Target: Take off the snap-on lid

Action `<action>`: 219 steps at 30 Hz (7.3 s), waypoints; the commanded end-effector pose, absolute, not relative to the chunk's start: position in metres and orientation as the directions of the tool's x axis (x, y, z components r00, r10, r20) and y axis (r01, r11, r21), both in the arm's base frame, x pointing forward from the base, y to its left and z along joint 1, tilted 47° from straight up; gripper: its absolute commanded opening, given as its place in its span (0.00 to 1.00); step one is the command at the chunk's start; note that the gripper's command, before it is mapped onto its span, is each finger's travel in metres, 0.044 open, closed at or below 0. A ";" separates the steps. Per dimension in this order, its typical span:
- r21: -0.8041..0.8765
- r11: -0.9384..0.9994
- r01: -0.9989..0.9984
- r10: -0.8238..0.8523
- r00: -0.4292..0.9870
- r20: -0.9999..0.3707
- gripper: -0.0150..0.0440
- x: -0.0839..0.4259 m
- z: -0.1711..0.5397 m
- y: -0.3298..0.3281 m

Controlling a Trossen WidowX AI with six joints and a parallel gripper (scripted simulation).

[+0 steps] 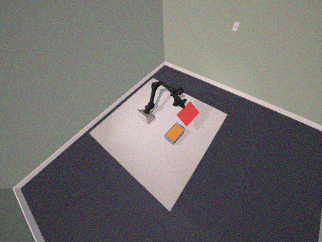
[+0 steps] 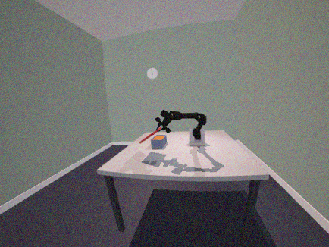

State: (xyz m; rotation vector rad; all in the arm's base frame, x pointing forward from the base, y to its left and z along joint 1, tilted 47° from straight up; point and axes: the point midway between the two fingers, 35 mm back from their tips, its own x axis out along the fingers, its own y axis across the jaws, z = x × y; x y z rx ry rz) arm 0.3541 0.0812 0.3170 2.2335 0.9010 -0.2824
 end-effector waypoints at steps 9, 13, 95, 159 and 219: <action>0.540 -0.518 0.663 0.516 0.746 -0.421 0.25 0.352 0.340 0.095; 0.540 -0.519 0.663 0.516 0.746 -0.421 0.25 0.351 0.346 0.100; 0.539 -0.521 0.661 0.518 0.748 -0.416 0.25 0.343 0.331 0.159; 0.538 -0.523 0.661 0.519 0.748 -0.413 0.25 0.342 0.297 0.196; 0.536 -0.525 0.661 0.521 0.748 -0.412 0.25 0.341 0.265 0.231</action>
